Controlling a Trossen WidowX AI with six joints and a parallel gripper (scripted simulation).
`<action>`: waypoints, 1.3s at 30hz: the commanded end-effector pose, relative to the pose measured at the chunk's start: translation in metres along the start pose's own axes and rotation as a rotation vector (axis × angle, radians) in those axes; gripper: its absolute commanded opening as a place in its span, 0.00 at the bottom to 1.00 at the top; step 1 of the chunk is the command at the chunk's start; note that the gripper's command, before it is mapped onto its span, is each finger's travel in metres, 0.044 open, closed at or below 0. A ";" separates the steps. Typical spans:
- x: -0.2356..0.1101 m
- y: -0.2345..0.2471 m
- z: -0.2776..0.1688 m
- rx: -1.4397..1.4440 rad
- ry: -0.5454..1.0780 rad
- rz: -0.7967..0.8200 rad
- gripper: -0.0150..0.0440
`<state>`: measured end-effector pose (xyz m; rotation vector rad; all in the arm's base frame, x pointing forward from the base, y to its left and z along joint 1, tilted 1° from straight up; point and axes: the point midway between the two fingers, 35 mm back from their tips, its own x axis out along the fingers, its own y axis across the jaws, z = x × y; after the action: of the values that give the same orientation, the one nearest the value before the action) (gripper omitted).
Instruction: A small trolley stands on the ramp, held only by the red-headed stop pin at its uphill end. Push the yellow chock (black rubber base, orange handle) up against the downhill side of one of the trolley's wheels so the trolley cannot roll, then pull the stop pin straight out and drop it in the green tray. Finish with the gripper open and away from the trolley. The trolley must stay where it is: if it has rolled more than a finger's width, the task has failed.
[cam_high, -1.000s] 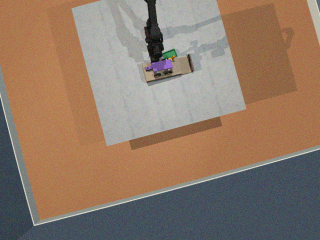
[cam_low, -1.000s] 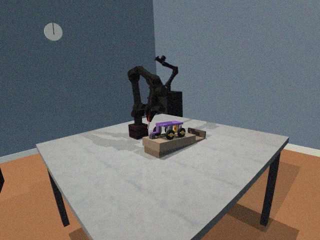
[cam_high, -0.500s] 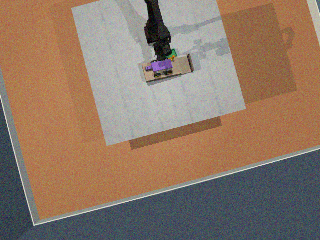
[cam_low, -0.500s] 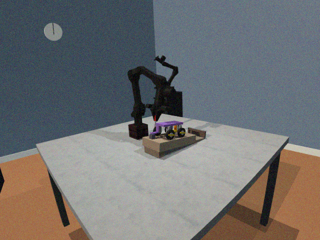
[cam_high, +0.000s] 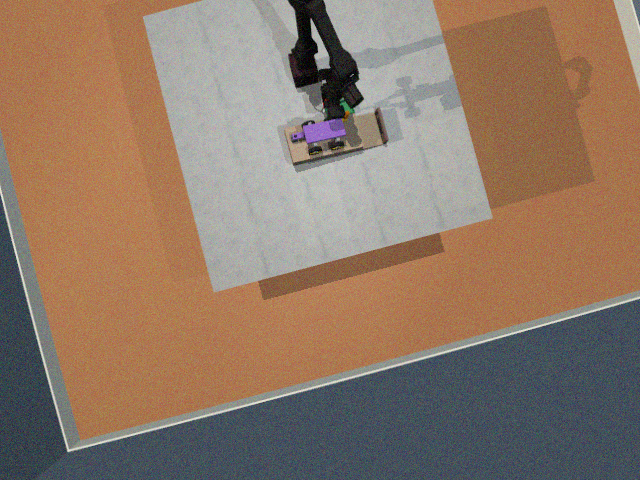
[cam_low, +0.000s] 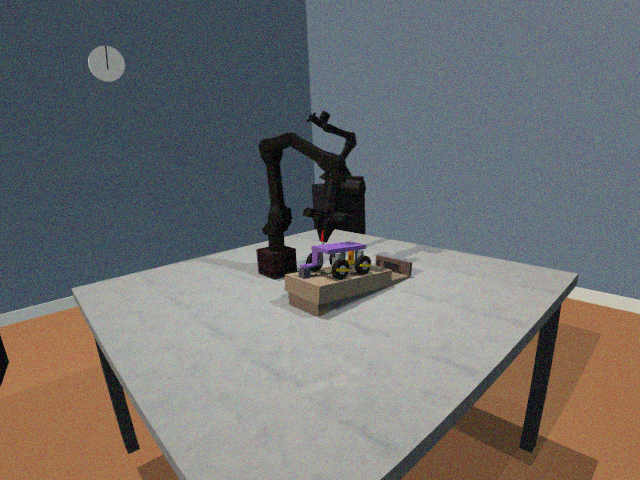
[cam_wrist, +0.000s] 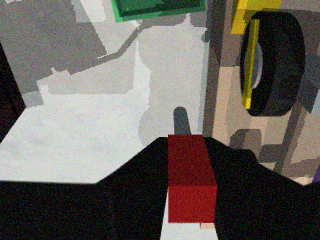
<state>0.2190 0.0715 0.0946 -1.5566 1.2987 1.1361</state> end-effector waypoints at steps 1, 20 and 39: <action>-0.003 0.000 0.016 0.006 -0.003 0.000 0.25; -0.013 0.002 0.077 0.006 -0.009 0.000 0.25; -0.013 0.004 0.074 -0.503 -0.088 -0.062 0.25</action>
<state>0.2039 0.1450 0.0841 -1.7987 1.0304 1.4781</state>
